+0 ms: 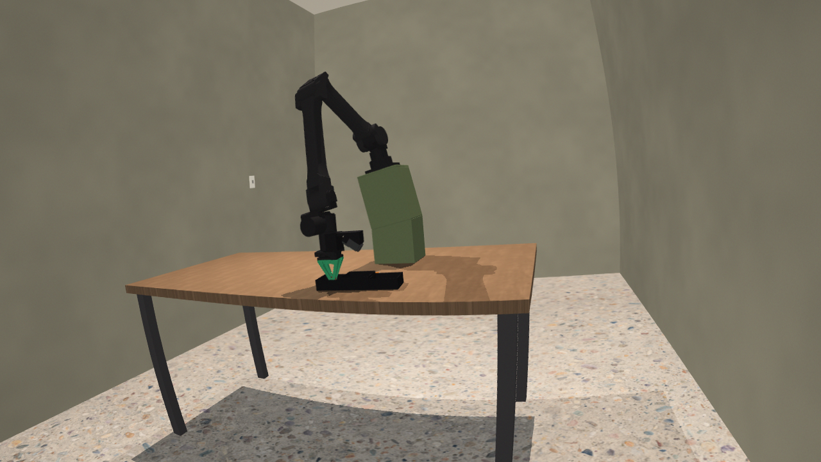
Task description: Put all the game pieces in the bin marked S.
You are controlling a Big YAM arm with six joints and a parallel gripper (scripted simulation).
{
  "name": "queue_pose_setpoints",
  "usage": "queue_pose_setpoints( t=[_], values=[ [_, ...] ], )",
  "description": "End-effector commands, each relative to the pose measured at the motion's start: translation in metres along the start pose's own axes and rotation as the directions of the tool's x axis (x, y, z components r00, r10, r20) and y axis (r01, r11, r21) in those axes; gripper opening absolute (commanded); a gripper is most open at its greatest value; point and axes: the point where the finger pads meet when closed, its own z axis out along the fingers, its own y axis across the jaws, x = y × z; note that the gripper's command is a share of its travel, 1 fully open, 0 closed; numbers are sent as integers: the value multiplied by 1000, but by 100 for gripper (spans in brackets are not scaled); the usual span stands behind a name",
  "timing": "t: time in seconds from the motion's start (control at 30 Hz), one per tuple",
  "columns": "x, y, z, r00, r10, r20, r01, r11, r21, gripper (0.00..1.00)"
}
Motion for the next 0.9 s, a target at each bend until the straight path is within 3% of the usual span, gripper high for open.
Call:
queue_pose_setpoints(
  t=[0.0,0.03,0.07,0.87],
  values=[
    [7,-5,-6,1000,4,-1,-4,1000,21,11],
    [7,-5,-6,1000,5,-1,-5,1000,23,11],
    [8,-5,-6,1000,5,-1,-5,1000,22,30],
    [10,-6,-11,1000,7,-4,-7,999,31,30]
  ],
)
